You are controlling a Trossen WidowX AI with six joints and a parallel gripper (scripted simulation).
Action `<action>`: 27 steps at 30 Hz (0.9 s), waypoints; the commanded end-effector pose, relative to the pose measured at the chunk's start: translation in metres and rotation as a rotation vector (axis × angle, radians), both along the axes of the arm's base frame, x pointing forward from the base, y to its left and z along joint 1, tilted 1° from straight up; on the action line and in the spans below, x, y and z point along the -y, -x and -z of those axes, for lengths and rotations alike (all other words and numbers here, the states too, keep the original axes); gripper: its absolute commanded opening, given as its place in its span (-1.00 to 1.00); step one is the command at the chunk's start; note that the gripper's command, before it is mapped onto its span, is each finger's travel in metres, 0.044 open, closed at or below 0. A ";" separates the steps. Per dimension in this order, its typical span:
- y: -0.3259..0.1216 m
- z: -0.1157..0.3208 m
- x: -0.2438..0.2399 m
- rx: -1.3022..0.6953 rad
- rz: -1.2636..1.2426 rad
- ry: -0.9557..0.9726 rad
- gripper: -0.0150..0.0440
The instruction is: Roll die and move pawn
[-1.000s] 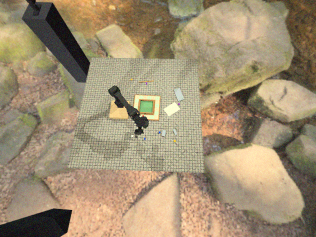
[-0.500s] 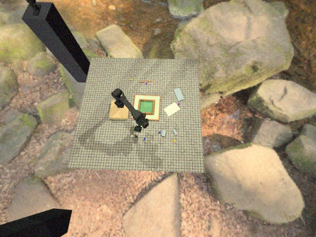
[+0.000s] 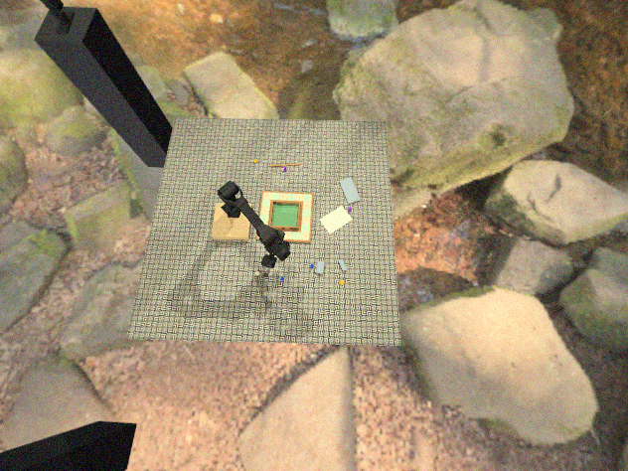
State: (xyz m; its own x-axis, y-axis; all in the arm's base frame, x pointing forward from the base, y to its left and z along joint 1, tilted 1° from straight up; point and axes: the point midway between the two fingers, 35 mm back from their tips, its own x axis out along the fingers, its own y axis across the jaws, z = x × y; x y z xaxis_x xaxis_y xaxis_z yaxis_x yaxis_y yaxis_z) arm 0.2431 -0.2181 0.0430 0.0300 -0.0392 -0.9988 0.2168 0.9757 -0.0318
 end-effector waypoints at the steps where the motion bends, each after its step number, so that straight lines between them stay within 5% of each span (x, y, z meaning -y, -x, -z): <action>1: 0.001 0.008 -0.001 -0.004 -0.005 -0.007 0.44; 18: 0.000 0.033 0.000 -0.004 -0.005 -0.007 0.44; 24: 0.000 0.033 0.000 -0.004 -0.005 -0.007 -0.09; 27: 0.000 0.033 0.000 -0.004 -0.005 -0.007 -0.16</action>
State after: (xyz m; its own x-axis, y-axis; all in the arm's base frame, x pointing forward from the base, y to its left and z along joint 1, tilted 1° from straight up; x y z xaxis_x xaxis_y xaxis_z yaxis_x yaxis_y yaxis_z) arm 0.2427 -0.2180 0.0110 0.0239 -0.0338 -0.9991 0.2167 0.9759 -0.0278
